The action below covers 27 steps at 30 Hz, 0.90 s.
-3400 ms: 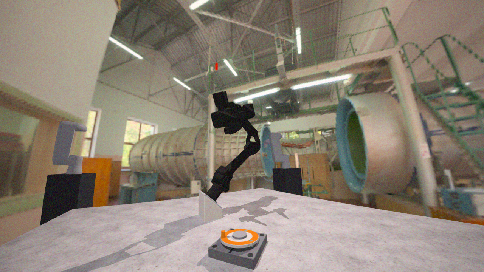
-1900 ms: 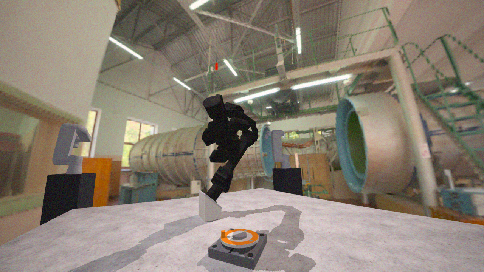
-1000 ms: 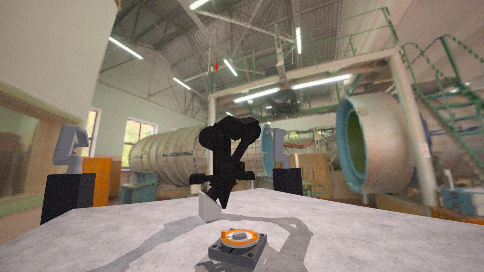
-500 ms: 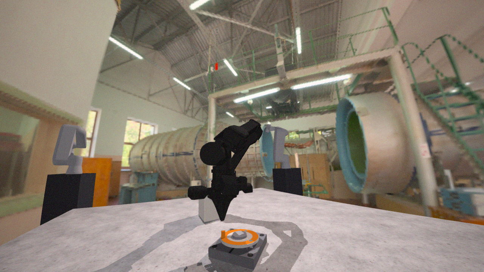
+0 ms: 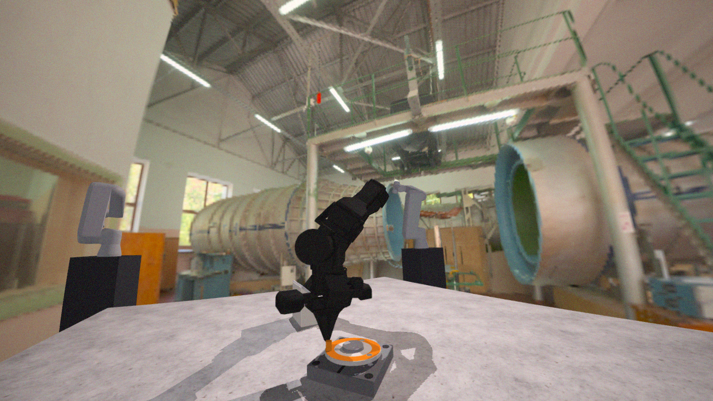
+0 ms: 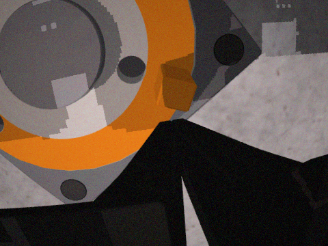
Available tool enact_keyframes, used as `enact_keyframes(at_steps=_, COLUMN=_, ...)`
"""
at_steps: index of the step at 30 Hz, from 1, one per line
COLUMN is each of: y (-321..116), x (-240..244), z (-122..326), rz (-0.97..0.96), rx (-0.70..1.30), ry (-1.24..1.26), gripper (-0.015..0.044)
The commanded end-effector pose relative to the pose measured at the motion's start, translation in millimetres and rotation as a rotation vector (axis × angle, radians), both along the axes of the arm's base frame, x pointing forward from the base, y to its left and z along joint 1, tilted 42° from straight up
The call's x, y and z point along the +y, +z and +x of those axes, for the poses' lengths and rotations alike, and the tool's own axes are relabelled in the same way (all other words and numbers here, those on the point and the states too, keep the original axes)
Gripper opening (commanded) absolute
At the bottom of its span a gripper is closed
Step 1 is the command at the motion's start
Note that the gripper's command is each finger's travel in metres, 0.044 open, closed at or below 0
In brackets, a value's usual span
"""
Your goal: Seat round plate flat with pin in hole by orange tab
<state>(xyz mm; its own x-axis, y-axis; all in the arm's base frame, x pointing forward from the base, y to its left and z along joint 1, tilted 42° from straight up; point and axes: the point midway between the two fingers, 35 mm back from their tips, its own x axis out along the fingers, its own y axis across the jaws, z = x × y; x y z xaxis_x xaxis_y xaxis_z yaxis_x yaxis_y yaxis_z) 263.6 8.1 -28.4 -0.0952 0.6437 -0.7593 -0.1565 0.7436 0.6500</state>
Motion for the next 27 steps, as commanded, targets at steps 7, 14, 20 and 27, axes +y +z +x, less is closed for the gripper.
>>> enact_keyframes(at_steps=7, y=-5.7, x=-2.0, z=12.3, rz=0.006, rx=0.003, ry=-0.004, gripper=0.0)
enact_keyframes(at_steps=14, y=-7.2, x=-3.2, z=19.9, rz=0.005, rx=0.003, ry=-0.004, gripper=0.0)
enact_keyframes(at_steps=20, y=-7.5, x=-3.6, z=26.5, rz=0.005, rx=0.002, ry=-0.004, gripper=0.0)
enact_keyframes(at_steps=27, y=-7.3, x=-3.4, z=34.9, rz=0.005, rx=0.002, ry=-0.004, gripper=0.0)
